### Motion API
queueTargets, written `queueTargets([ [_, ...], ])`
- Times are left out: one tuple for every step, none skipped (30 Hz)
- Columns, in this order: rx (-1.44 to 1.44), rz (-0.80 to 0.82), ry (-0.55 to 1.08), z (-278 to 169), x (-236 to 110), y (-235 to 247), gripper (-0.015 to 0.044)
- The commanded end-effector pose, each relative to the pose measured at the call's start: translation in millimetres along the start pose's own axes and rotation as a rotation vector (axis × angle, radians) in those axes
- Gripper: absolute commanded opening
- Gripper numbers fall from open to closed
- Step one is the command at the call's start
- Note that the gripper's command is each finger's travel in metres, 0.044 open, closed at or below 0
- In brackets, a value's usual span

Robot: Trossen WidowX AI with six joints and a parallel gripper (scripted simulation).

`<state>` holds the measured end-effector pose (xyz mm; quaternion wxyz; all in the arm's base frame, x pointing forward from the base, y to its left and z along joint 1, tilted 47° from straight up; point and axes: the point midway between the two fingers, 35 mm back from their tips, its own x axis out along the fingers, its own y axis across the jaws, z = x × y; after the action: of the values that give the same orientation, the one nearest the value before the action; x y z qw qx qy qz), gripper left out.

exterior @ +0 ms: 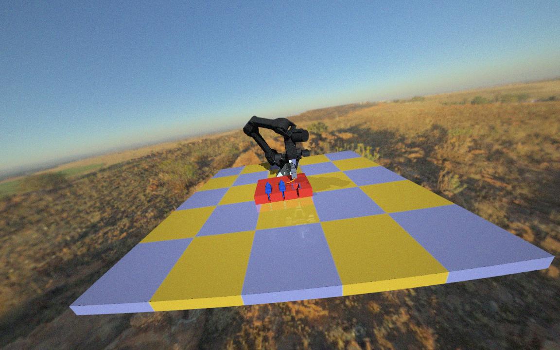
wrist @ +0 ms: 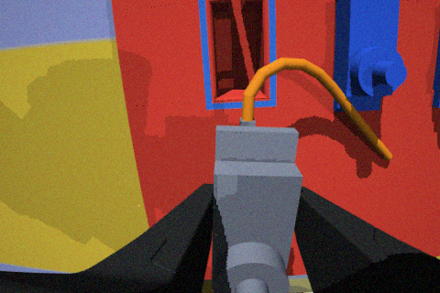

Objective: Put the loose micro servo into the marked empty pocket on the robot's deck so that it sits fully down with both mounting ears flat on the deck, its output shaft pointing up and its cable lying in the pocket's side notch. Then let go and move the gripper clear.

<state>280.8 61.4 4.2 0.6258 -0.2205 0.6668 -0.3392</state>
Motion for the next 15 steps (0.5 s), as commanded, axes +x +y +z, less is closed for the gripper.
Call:
queueTargets([
  [0.000,0.003,-0.010,19,-3,1,0.0000],
  [0.000,0.003,-0.010,23,-3,1,0.0000],
  [0.000,0.003,-0.011,27,-3,2,0.0000],
  [0.001,0.003,-0.011,30,-3,2,0.0000],
  [0.001,0.003,-0.011,34,-3,2,0.0000],
  [0.001,0.003,-0.011,38,-3,3,0.0000],
  [0.001,0.004,-0.011,41,-3,3,0.0000],
  [0.001,0.004,-0.011,45,-3,3,0.0000],
  [0.001,0.004,-0.012,49,-3,3,0.0000],
  [0.002,0.004,-0.012,52,-3,4,0.0000],
  [0.002,0.003,-0.012,55,-3,4,0.0000],
  [0.002,0.003,-0.012,59,-3,4,0.0000],
  [0.002,0.003,-0.012,62,-3,4,0.0000],
  [0.002,0.003,-0.012,65,-3,4,0.0000],
  [-0.008,0.003,-0.012,66,-3,4,0.0000],
])
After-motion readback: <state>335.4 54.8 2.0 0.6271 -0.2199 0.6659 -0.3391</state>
